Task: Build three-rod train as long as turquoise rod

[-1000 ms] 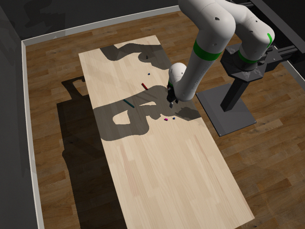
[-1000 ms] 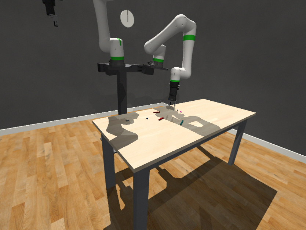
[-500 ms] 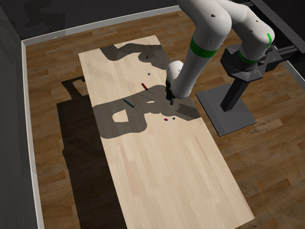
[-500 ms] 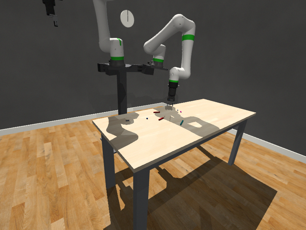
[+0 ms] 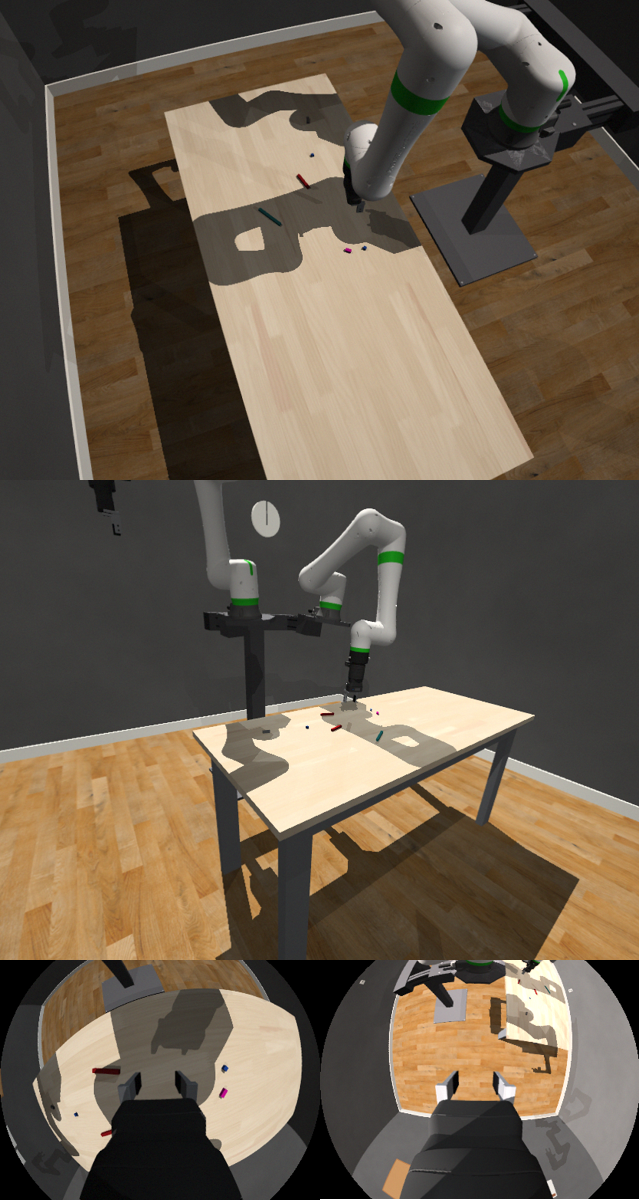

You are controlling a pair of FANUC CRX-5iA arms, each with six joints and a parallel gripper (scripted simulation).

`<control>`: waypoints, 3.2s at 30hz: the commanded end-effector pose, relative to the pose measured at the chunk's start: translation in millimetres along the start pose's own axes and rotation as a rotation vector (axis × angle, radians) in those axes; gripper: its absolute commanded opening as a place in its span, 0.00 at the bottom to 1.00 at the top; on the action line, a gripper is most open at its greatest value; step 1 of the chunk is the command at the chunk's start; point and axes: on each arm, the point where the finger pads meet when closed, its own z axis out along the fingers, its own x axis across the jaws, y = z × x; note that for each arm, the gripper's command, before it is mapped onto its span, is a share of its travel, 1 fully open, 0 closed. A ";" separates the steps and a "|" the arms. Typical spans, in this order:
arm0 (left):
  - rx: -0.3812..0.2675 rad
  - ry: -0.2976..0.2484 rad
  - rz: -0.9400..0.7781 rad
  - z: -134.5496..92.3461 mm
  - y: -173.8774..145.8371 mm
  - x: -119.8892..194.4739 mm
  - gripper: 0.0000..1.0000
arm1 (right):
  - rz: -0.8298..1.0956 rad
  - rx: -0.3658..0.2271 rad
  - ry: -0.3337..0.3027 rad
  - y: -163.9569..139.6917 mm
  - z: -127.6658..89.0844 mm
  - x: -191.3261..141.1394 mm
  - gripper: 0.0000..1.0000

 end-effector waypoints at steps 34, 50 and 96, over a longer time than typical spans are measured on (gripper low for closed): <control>-0.030 0.053 -1.026 2.0 27.8 -72.0 1.00 | 0.000 -0.002 0.000 0.3 -1.0 -0.2 1.00; -0.030 0.052 -1.032 2.0 28.0 -72.4 1.00 | 0.000 -0.002 0.000 0.3 -1.0 -0.2 1.00; -0.030 0.052 -1.032 2.0 28.0 -72.4 1.00 | 0.000 -0.002 0.000 0.3 -1.0 -0.2 1.00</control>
